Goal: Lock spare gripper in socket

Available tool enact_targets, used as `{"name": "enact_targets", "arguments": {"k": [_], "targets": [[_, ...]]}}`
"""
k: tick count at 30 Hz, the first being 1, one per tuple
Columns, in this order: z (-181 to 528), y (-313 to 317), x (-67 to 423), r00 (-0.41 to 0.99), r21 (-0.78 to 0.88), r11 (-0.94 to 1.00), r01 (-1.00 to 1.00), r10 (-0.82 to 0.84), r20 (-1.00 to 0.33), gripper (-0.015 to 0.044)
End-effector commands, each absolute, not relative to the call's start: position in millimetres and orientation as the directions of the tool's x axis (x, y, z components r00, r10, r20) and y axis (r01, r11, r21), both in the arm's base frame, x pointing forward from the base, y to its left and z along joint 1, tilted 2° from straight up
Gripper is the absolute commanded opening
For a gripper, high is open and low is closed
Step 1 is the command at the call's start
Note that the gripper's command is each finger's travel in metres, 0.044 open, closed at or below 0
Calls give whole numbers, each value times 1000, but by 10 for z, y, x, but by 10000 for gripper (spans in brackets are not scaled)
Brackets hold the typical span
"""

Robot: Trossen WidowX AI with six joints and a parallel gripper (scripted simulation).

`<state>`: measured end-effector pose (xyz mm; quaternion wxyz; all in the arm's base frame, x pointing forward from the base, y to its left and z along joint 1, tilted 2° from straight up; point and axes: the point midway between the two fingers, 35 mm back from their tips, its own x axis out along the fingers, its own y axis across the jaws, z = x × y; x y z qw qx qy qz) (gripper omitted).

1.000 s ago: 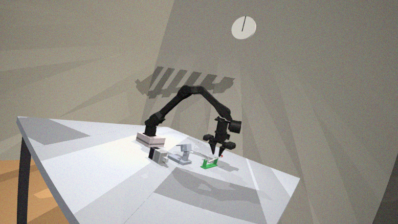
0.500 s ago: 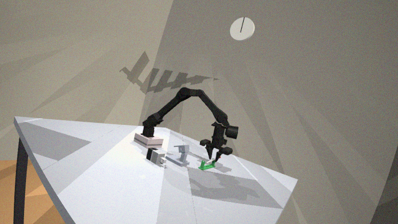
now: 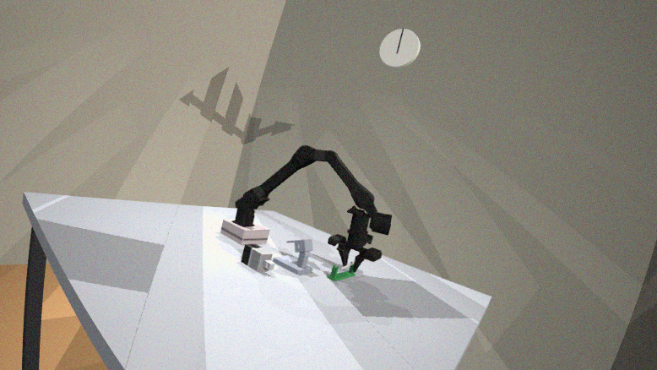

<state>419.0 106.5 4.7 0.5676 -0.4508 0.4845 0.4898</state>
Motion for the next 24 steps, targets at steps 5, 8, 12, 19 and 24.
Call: {"name": "enact_targets", "arguments": {"k": [5, 8, 12, 19, 24], "targets": [[8, 1055, 4171, 43, -30, 109, -994, 115, -992, 180], [8, 1055, 4171, 43, -30, 109, -994, 115, -992, 180], [8, 1055, 4171, 43, -30, 109, -994, 115, -992, 75], [8, 1054, 4174, 43, -30, 109, -994, 115, -992, 0], [11, 1052, 4180, 43, -30, 110, -994, 115, -992, 0]]}}
